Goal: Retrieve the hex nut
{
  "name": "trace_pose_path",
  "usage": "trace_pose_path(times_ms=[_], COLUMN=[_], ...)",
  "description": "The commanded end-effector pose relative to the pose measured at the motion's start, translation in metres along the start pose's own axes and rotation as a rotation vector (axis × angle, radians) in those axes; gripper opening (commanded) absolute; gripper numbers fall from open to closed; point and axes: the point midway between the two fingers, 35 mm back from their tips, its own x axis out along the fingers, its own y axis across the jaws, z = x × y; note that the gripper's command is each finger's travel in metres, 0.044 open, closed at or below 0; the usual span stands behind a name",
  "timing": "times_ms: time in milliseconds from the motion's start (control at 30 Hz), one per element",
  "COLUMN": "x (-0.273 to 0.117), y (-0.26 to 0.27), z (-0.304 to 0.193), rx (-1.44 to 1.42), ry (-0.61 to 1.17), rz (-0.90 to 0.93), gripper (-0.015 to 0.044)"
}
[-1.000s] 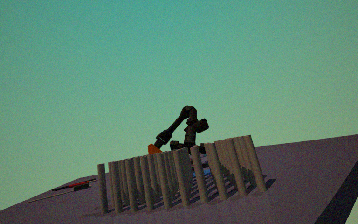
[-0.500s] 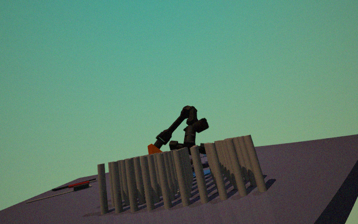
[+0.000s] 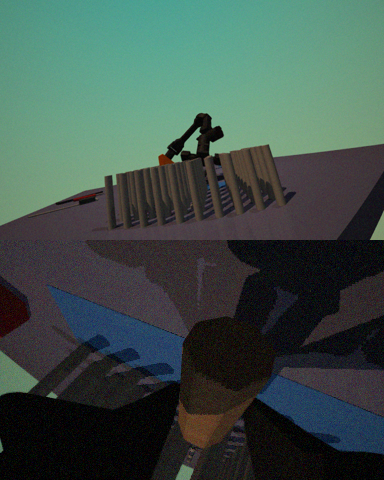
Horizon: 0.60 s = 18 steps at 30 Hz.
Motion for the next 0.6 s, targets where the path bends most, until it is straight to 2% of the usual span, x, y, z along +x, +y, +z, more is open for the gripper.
trace_pose_path(times_ms=[0,567], x=[0.001,0.0108], y=[-0.0001,-0.0028], z=[-0.0066,-0.0001], rx=[0.0,0.002], ry=[0.01,0.009], rz=[-0.004,-0.004], gripper=[0.0,0.0])
